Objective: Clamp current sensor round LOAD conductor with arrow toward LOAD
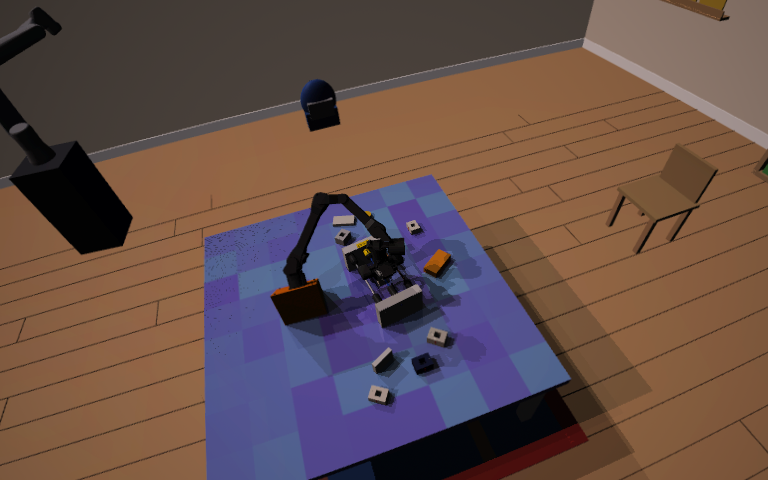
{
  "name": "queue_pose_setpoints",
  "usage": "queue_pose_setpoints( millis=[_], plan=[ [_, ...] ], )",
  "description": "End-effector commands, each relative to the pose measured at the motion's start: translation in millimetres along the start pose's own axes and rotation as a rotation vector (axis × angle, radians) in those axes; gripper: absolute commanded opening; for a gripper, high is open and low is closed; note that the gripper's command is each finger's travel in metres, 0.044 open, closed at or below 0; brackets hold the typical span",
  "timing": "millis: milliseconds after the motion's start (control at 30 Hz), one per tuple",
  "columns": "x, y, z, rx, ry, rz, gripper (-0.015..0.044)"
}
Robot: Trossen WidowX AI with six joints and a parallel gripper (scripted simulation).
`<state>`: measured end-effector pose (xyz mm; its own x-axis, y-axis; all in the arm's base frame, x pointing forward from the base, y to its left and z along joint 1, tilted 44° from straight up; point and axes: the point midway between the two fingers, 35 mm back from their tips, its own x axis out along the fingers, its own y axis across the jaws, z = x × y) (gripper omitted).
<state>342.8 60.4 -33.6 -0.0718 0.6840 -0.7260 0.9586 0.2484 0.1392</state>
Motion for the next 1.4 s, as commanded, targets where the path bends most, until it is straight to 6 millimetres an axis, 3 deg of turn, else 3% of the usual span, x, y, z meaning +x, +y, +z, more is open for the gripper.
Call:
queue_pose_setpoints(
  millis=[0,900,1133,1367],
  plan=[
    [0.0,0.0,0.0,-0.002,-0.001,-0.001,0.0262],
    [0.0,0.0,0.0,-0.002,-0.001,-0.001,0.0262],
    [0.0,0.0,0.0,-0.002,-0.001,-0.001,0.044],
    [0.0,0.0,0.0,-0.002,-0.001,-0.001,0.044]
  ],
)
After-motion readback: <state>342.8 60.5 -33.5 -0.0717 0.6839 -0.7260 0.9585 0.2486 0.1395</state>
